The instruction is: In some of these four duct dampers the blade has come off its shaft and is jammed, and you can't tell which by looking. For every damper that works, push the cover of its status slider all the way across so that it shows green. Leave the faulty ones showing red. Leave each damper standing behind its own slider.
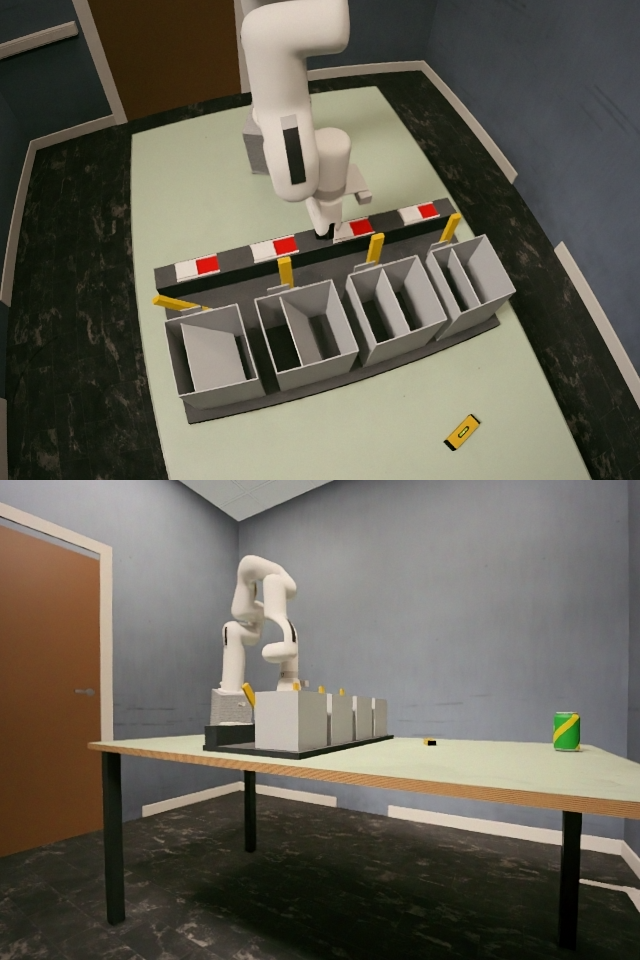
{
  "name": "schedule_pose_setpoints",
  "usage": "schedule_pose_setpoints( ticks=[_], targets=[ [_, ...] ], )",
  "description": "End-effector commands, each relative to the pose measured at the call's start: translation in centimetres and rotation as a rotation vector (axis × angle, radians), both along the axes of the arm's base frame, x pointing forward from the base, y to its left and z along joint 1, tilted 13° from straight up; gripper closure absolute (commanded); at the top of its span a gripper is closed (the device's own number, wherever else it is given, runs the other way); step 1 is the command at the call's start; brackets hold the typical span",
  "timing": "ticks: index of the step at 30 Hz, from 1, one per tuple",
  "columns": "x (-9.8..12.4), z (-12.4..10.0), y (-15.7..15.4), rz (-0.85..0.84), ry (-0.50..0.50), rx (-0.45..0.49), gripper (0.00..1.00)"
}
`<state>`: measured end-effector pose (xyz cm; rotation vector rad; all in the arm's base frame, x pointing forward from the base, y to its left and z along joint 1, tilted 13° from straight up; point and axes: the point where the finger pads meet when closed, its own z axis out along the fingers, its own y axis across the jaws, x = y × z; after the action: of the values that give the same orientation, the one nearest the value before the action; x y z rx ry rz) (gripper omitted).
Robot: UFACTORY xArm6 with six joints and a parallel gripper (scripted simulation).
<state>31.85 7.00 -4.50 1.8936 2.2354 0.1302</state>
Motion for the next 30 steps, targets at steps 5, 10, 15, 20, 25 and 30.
schedule_pose_setpoints(
  ticks=[5,10,15,20,25,30],
  targets=[
    [0.18,-0.42,-0.01,0.0,-0.003,0.001,1.0],
    [0.2,-0.52,-0.01,0.0,-0.003,0.001,1.0],
    [0.2,-0.52,-0.01,0.0,-0.003,0.001,1.0],
    [0.2,-0.52,-0.01,0.0,-0.003,0.001,1.0],
    [0.2,-0.52,-0.01,0.0,-0.003,0.001,1.0],
    [0.2,-0.52,-0.01,0.0,-0.003,0.001,1.0]
  ],
)
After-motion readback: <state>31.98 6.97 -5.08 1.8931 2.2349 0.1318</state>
